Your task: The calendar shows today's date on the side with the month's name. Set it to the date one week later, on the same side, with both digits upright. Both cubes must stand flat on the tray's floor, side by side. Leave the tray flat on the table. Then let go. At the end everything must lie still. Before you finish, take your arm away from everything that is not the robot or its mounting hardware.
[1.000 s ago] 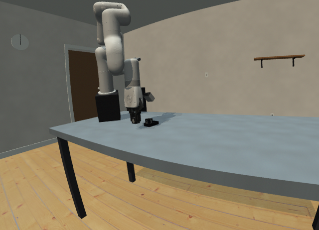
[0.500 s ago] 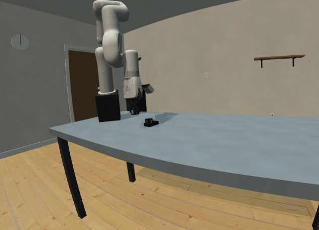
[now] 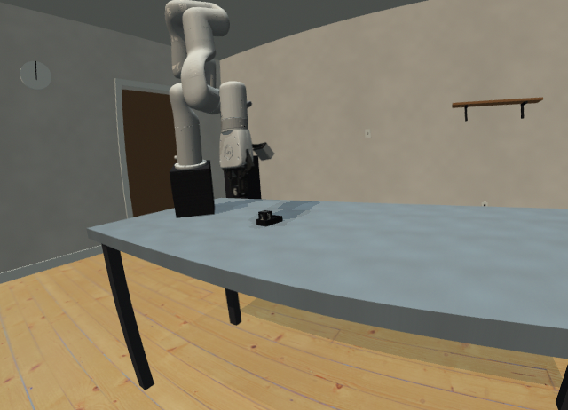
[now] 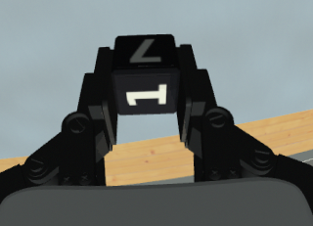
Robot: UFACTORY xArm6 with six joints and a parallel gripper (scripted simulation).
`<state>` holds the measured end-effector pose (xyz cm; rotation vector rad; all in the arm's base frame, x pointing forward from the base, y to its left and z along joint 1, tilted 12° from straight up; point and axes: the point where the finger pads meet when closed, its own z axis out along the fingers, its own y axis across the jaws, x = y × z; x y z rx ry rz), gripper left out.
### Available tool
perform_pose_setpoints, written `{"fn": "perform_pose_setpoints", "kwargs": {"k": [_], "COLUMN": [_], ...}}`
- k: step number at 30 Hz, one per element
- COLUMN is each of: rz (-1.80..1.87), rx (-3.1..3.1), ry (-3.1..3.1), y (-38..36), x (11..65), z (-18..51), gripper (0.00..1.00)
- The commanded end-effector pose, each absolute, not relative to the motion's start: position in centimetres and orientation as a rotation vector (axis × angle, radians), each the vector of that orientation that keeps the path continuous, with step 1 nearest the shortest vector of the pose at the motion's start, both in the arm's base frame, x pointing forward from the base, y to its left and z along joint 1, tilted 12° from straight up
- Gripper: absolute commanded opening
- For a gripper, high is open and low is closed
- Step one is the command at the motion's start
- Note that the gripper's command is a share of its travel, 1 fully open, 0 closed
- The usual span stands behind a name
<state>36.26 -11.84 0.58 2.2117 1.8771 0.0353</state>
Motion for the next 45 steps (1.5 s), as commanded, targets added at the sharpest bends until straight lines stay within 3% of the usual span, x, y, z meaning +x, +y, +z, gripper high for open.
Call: {"fn": "perform_pose_setpoints", "kwargs": {"k": [1, 17, 45], "rz": [0.035, 0.032, 0.032], "rx": [2.232, 2.215, 2.215], "ry": [1.899, 1.919, 1.919], "y": [-11.9, 0.3, 0.0], "x": [36.4, 38.1, 38.5], "z": [0.8, 0.4, -2.1], "gripper": [0.27, 0.27, 0.27]}}
